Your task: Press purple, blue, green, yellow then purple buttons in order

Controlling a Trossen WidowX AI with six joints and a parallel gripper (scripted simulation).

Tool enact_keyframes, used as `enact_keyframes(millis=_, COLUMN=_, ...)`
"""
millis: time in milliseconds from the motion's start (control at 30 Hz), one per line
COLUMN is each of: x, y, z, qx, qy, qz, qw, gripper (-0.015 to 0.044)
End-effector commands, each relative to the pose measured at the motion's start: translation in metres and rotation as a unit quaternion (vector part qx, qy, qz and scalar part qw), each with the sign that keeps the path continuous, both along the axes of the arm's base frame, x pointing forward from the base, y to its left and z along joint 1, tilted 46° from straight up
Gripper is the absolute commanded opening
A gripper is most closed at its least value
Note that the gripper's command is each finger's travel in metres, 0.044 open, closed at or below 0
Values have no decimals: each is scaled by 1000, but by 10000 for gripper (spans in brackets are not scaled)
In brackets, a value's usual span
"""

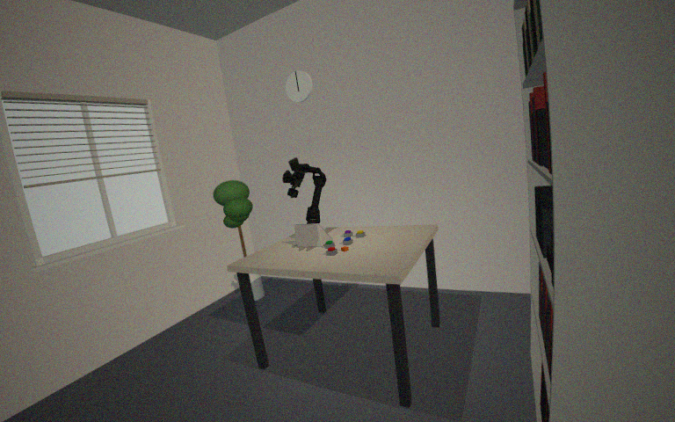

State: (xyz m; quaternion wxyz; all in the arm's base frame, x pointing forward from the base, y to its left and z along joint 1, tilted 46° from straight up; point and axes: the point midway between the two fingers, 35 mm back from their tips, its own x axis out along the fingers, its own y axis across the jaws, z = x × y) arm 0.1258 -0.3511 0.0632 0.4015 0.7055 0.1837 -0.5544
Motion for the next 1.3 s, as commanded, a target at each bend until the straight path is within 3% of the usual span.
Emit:
enact_keyframes(millis=0, x=3, y=2, z=1, qx=0, qy=-1, qz=8, qw=1000, gripper=400)
enact_keyframes(millis=233, x=95, y=107, z=26, qx=13, qy=-30, qz=296, qw=955, gripper=400)
enact_keyframes(millis=467, x=135, y=242, z=55, qx=26, qy=-78, qz=575, qw=814, gripper=400)
enact_keyframes(millis=667, x=119, y=353, z=80, qx=41, qy=-131, qz=760, qw=636, gripper=400)
enact_keyframes(millis=933, x=50, y=456, z=110, qx=68, qy=-206, qz=901, qw=376, gripper=400)
enact_keyframes(millis=1100, x=48, y=458, z=111, qx=68, qy=-207, qz=903, qw=370, gripper=400)
enact_keyframes(millis=1267, x=46, y=489, z=80, qx=67, qy=-206, qz=904, qw=370, gripper=269)
